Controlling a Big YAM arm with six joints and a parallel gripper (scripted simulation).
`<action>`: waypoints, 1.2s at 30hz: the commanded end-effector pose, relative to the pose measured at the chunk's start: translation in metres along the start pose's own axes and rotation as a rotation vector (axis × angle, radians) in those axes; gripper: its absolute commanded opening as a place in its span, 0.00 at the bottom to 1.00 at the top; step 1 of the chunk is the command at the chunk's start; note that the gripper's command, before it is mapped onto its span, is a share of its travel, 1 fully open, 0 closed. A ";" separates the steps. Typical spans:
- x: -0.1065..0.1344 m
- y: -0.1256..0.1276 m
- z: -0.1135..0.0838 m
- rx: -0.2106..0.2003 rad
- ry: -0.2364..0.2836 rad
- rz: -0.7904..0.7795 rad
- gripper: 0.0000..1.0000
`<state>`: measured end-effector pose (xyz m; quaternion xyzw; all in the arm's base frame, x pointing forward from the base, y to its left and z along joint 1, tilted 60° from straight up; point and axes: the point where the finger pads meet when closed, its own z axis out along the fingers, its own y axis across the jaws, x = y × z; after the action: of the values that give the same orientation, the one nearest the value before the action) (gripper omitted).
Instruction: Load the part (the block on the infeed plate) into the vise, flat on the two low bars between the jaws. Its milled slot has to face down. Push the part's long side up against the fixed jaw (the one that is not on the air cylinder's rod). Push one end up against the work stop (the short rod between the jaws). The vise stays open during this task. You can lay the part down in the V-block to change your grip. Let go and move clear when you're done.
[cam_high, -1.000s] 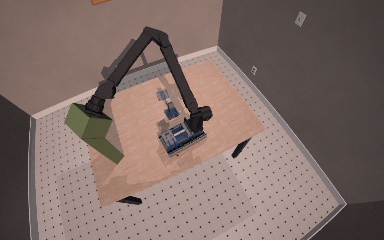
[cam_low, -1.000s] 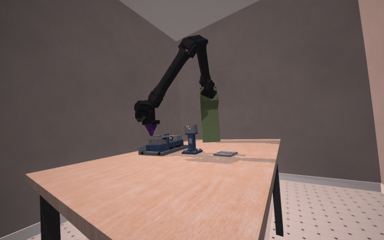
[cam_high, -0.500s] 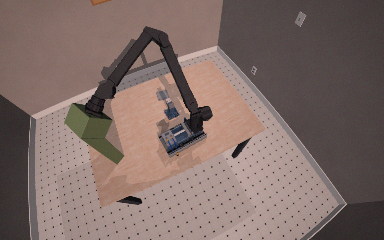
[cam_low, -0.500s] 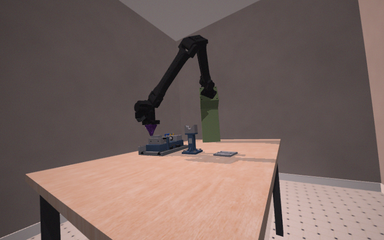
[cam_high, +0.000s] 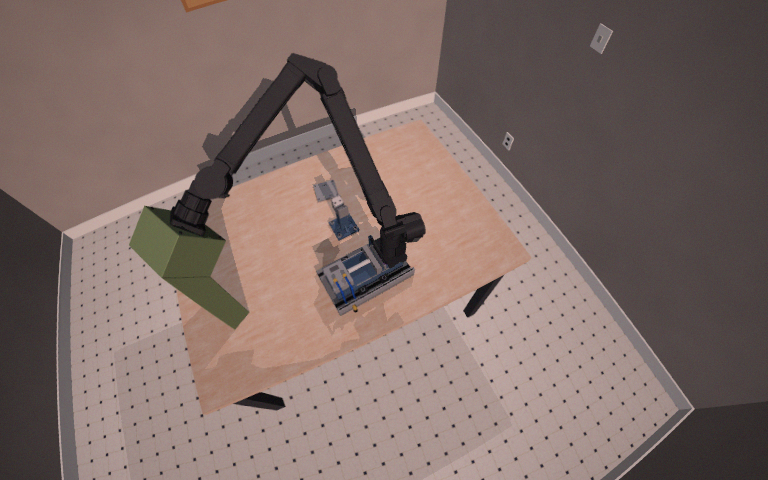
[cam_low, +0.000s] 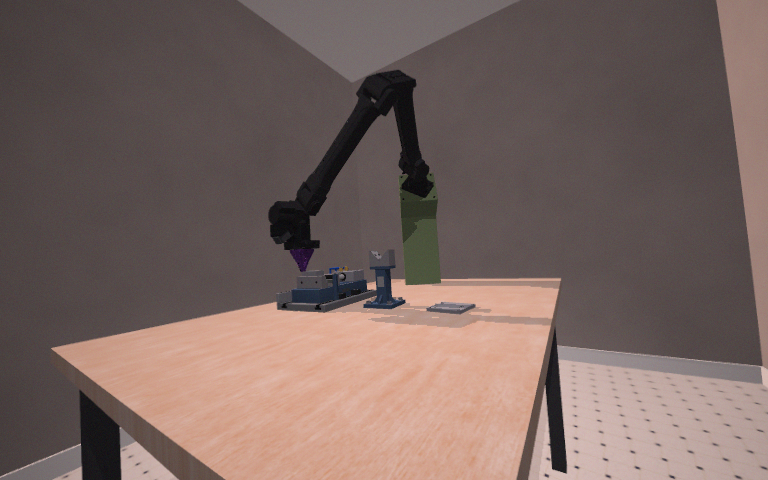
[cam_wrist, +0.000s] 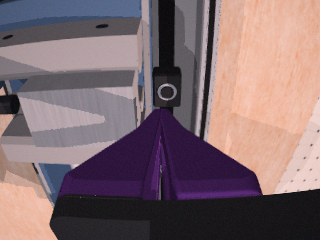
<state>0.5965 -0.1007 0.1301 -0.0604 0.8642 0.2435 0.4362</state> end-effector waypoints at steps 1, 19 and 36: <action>-0.005 0.011 0.010 -0.014 -0.003 -0.011 0.00; -0.007 0.017 0.005 -0.013 -0.008 -0.016 0.00; -0.006 0.020 0.005 -0.013 -0.008 -0.016 0.00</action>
<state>0.5961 -0.0972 0.1318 -0.0606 0.8642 0.2432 0.4363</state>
